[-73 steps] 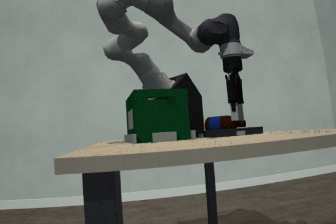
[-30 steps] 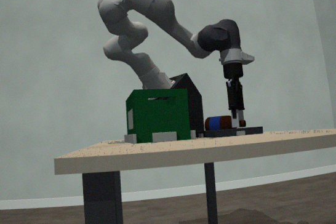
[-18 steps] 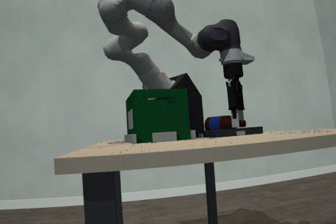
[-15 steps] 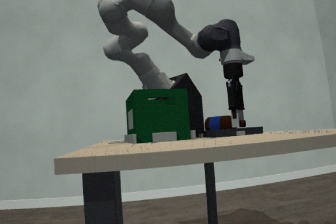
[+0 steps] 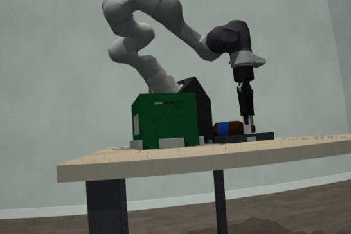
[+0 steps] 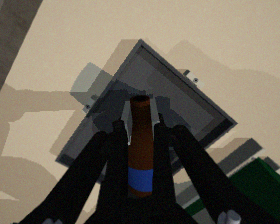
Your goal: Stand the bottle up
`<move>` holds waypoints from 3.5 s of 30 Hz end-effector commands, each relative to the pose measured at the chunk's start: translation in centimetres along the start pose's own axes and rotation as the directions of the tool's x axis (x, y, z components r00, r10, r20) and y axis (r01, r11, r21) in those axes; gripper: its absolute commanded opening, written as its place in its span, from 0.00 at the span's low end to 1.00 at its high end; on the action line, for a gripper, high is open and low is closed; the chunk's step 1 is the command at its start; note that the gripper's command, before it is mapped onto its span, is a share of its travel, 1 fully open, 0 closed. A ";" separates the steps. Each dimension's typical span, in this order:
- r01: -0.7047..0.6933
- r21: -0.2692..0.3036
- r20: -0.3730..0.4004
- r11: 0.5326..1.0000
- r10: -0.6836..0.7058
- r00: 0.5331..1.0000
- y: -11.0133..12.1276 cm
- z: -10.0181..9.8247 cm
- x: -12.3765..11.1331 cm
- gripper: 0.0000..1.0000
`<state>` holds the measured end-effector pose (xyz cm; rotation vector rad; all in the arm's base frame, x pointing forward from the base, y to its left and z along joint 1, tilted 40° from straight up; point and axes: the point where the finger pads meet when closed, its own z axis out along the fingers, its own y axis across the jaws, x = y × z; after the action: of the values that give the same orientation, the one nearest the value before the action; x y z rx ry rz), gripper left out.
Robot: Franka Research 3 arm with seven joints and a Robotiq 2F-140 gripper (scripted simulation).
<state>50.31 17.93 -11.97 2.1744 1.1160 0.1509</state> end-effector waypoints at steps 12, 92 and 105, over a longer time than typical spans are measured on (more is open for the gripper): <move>-0.005 0.000 -0.003 1.000 0.005 1.000 0.0 0.1 0.1 0.00; -0.005 0.000 -0.003 1.000 0.005 1.000 0.0 -0.3 0.1 0.00; -0.005 0.000 -0.003 1.000 0.005 1.000 0.0 -1.2 0.1 0.00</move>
<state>50.17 18.35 -11.37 2.1771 1.1145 0.1568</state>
